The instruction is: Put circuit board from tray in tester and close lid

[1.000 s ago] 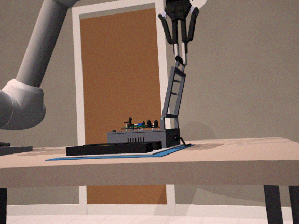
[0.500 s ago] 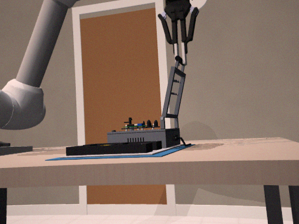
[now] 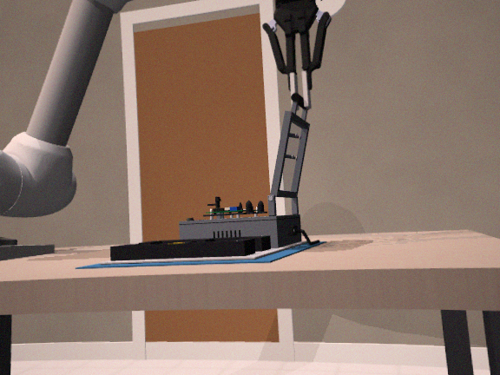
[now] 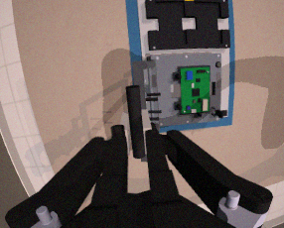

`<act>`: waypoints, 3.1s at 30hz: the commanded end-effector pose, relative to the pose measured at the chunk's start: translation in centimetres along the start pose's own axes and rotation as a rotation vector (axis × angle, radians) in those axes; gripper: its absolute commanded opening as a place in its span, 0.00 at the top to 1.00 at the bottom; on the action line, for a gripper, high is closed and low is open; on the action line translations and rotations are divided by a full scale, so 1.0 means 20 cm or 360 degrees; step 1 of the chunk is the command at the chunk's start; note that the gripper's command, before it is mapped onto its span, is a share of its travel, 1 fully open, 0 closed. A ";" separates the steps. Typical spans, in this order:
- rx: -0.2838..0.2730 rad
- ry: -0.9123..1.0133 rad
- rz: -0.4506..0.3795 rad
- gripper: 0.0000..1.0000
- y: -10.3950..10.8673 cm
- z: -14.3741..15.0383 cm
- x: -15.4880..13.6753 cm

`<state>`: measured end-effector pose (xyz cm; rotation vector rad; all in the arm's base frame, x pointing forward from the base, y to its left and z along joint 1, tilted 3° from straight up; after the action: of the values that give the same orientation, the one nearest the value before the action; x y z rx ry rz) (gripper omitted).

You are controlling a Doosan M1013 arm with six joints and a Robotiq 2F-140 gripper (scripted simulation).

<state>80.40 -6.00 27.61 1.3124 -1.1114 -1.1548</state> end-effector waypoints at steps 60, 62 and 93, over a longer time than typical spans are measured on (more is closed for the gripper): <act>-0.0001 0.0000 0.0000 1.00 0.03 0.21 -0.04; -0.0001 0.0000 0.0000 1.00 0.03 0.23 -0.04; -0.0001 0.0000 0.0000 1.00 0.00 0.44 -0.08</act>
<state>72.04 -5.50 27.64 1.3124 -1.1115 -1.1548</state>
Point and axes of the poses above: the point where the finger pads meet when closed, its own y axis back along the fingers, its own z axis across the jaws, x = y × z, the point moved 1 cm from there along y, back along the fingers, and after that the axes turned 10 degrees about y, right-handed, at the moved point
